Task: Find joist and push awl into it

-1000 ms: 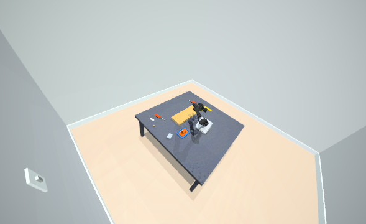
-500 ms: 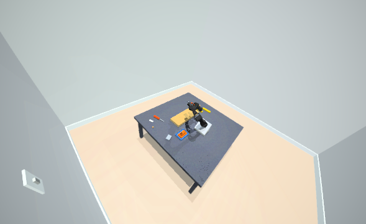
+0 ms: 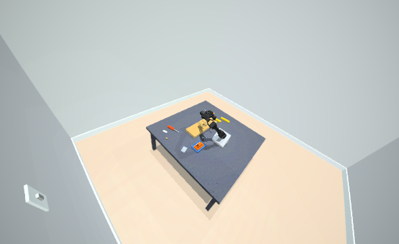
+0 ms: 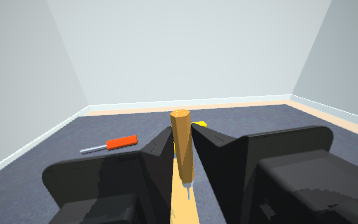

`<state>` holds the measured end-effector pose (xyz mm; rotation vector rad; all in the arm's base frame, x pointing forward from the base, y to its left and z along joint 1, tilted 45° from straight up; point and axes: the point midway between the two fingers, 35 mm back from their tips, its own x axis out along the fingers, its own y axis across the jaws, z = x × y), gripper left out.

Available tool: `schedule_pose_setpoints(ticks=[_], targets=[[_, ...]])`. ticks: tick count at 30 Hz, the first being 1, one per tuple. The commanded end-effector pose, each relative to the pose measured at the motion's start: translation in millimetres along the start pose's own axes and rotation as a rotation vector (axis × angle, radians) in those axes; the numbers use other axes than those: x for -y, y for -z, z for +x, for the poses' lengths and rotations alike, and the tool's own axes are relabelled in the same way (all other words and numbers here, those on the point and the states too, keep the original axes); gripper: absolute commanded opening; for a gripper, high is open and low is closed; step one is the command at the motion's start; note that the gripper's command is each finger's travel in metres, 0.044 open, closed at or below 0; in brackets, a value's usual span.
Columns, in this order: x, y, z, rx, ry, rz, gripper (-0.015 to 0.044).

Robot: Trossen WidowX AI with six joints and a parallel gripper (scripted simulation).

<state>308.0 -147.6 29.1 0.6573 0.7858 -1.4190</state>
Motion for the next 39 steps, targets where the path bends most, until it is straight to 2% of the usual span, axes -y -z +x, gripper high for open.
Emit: schedule_pose_setpoints(ticks=[1,12,39], targets=[[-14.4,4.1,1.4,0.020,0.002,0.021,0.0000],[-58.5,28.2,5.7,0.057,-0.010,0.075,0.0000],[-61.8,54.9,9.8,0.055,-0.011,0.076,0.0000]])
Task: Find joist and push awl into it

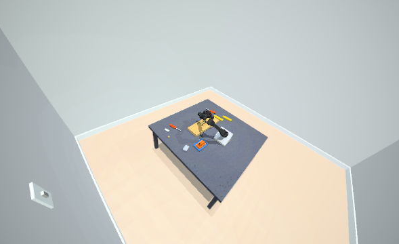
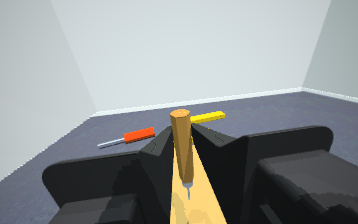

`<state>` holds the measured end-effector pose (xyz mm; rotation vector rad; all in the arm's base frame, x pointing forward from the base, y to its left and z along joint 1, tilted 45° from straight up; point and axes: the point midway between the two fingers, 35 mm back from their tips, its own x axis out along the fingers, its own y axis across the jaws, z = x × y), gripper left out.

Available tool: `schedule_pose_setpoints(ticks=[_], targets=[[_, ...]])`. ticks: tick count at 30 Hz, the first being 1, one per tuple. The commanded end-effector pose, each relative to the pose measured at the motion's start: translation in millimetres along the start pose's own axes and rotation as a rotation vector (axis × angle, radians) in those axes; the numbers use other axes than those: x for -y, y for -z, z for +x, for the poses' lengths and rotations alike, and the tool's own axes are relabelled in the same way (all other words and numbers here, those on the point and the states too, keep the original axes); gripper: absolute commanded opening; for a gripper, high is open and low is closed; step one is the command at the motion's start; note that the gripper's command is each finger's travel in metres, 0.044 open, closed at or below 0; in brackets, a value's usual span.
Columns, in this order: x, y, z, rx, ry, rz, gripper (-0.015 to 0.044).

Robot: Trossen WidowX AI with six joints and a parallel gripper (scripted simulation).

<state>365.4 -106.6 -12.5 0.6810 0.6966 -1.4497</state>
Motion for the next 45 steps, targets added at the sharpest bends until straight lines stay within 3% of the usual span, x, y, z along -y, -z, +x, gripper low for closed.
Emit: schedule_pose_setpoints(ticks=[1,45], targets=[[0.4,3.4,1.8,0.010,0.003,0.005,0.0000],[1.0,48.0,5.1,0.005,0.001,0.000,0.0000]])
